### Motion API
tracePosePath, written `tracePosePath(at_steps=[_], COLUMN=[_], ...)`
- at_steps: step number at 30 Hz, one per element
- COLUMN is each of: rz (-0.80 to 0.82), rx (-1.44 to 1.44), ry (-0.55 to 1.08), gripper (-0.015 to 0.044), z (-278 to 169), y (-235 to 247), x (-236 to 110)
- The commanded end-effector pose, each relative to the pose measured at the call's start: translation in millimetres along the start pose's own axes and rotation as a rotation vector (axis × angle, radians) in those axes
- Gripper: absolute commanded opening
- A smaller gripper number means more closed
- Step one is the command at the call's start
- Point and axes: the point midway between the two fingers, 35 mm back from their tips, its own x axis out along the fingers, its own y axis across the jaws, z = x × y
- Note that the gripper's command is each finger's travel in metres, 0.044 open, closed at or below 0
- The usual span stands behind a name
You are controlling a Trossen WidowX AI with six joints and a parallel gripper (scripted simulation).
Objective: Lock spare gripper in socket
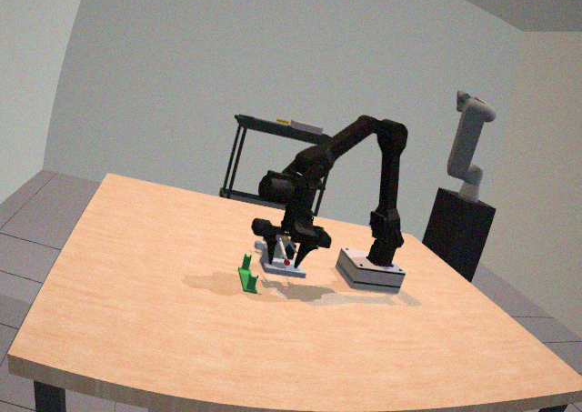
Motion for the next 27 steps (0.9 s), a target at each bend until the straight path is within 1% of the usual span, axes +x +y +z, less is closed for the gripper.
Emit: tracePosePath(at_steps=[1,10,12,20,27], rz=[0.004,0.004,0.004,0.005,0.013], rx=[-0.002,-0.002,-0.002,-0.002,-0.003], ry=[-0.003,-0.003,-0.003,-0.006,-0.105], gripper=[0.0247,0.0011,0.0000,0.0000,0.0000], z=[0.7,0.7,0.7,0.8,2.8], y=[0.6,0.6,0.6,0.3,0.7], x=[1.6,1.6,1.6,1.5,-4.5])
